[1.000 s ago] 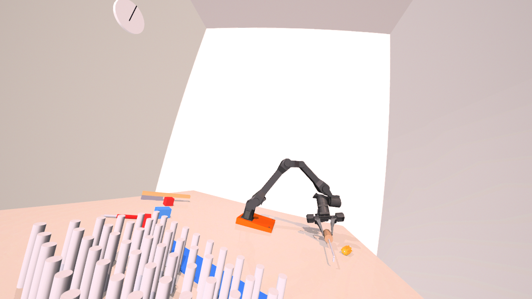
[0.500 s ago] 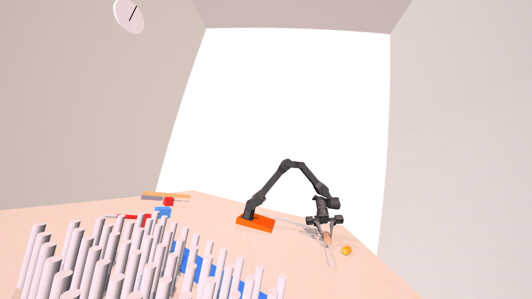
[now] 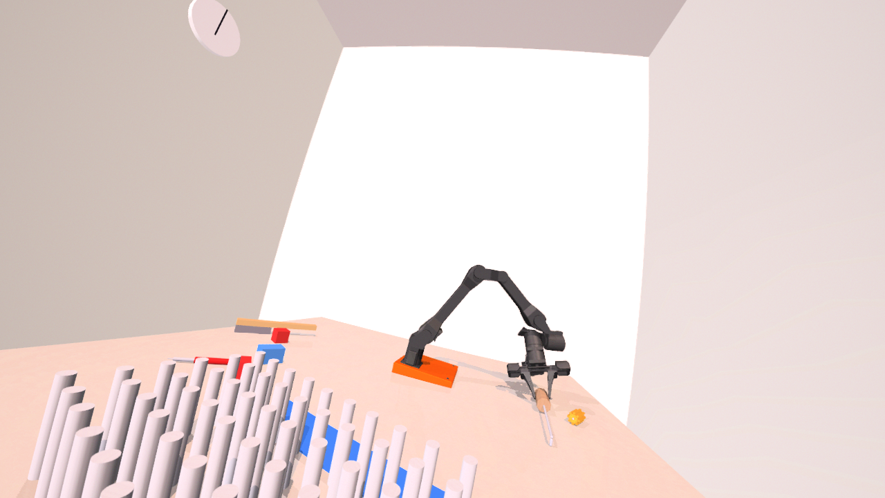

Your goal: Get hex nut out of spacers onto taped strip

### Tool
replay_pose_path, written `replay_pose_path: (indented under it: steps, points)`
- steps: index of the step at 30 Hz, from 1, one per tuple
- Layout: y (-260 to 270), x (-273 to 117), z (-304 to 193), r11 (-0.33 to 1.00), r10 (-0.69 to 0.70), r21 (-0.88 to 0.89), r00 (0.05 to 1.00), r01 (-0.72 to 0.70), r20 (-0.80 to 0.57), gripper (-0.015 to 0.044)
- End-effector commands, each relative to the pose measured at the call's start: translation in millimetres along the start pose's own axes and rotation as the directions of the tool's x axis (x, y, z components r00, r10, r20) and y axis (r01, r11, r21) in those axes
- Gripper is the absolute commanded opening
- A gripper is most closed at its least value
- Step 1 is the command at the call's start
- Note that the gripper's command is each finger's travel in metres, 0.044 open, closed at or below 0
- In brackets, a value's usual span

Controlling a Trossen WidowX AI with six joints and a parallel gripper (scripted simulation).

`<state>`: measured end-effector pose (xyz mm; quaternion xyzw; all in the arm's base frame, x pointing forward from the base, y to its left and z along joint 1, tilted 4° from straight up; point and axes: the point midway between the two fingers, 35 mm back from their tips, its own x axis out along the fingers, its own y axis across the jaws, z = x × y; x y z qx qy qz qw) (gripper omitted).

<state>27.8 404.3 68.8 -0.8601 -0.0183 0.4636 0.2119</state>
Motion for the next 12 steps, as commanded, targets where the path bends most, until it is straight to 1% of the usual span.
replay_pose_path:
  steps: [1, 12]
  points:
    - [-0.4, -0.4, -0.2, 1.0, -0.001, 0.001, 1.0, 0.001, 0.0, 0.0131]
    - [-0.4, -0.4, -0.2, 1.0, -0.001, 0.001, 1.0, 0.001, 0.0, 0.042]
